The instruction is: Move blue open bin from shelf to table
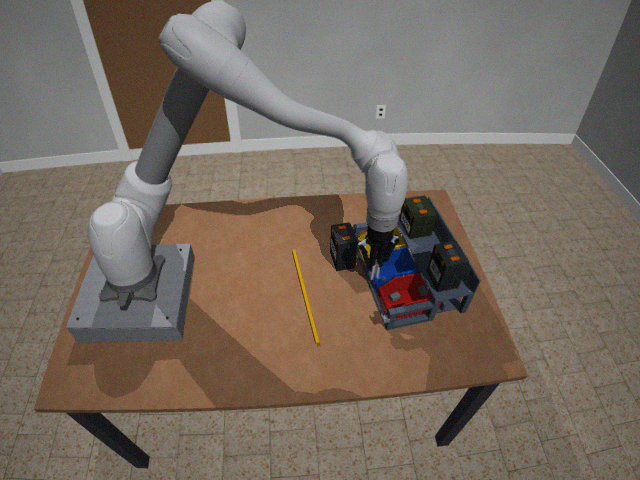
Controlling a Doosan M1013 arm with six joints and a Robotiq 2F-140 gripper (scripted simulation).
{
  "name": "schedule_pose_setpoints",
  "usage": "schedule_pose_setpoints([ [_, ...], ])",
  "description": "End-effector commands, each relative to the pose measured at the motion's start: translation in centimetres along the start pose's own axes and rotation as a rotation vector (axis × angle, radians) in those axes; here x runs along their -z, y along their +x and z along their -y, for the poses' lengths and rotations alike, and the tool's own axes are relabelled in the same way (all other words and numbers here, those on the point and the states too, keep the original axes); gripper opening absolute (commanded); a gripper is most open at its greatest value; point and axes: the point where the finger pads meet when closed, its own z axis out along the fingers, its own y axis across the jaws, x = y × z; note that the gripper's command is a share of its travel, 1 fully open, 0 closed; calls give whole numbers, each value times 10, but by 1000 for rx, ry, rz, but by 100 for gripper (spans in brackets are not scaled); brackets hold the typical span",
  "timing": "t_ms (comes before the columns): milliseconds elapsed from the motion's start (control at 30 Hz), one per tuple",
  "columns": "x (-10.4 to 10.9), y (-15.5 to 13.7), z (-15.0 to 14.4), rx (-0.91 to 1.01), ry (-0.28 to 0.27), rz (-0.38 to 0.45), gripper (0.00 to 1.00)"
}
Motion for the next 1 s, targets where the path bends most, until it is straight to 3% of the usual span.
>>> schedule_pose_setpoints([
  [0, 0, 0, 0, 0, 0, 0, 0],
  [233, 12, 0, 0, 0, 0, 0, 0],
  [967, 20, 0, 0, 0, 0, 0, 0],
])
